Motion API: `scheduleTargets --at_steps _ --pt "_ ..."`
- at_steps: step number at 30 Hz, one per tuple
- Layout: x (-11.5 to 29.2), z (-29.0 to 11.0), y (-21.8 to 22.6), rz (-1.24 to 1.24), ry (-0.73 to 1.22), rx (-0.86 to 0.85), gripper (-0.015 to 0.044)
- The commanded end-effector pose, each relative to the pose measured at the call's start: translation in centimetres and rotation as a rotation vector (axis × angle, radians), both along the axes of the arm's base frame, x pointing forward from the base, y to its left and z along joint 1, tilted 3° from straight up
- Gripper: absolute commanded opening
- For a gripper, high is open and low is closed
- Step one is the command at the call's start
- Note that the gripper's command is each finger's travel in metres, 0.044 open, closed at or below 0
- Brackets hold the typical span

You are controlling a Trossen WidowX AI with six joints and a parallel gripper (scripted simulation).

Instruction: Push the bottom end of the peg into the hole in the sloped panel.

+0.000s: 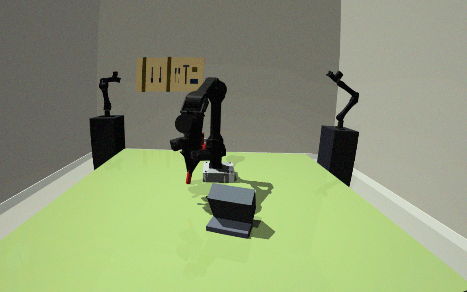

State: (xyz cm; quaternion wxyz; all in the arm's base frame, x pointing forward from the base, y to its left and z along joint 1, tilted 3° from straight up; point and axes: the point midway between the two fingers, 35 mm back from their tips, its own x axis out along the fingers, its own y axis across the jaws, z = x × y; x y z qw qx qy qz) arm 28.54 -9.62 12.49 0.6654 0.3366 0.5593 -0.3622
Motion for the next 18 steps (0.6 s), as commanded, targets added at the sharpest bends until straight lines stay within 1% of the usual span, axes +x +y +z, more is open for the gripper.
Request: scheduleTargets --at_steps 1,18 --pt "-0.1 0.0 0.3 0.009 -0.007 -0.02 0.0" --pt "0.6 -0.1 1.8 0.081 -0.038 -0.088 0.0"
